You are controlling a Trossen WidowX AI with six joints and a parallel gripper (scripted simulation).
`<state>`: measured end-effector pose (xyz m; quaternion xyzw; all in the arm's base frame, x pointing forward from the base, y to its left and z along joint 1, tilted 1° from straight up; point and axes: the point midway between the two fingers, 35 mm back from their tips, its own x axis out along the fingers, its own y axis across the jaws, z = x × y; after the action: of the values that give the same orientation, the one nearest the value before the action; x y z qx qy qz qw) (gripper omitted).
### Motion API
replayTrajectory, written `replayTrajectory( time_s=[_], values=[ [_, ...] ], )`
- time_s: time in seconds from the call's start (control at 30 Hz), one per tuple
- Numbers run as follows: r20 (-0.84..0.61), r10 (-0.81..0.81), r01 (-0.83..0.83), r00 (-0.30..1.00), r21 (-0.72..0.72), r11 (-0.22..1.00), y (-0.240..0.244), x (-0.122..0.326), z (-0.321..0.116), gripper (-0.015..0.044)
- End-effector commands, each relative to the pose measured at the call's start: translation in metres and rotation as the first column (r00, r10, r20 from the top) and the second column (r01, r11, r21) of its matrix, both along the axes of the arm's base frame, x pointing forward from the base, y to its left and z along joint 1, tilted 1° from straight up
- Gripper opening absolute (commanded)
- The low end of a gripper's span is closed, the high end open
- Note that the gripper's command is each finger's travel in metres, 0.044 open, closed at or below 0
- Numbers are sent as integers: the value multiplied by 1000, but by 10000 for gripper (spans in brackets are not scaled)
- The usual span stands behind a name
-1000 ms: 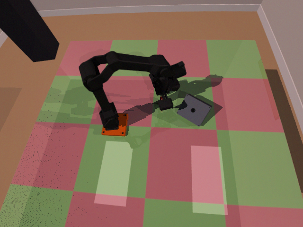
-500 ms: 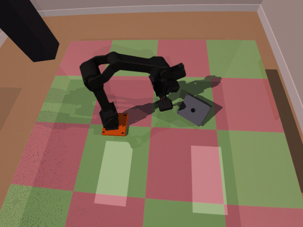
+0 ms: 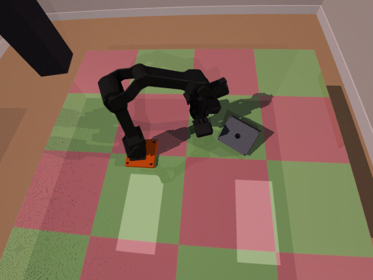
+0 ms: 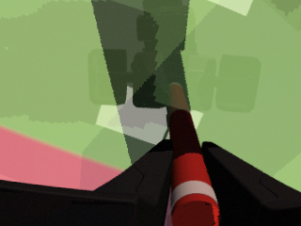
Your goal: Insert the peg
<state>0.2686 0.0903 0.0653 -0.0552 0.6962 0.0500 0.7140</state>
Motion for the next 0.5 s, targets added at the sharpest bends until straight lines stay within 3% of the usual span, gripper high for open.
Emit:
replayTrajectory(
  time_s=[0.0, 0.47],
  values=[
    [1, 0, 0, 1000, 1, 1000, 0, 1, 5, 0],
    [-2, 3, -3, 1000, 3, 1000, 1, 3, 54, 0]
  ],
)
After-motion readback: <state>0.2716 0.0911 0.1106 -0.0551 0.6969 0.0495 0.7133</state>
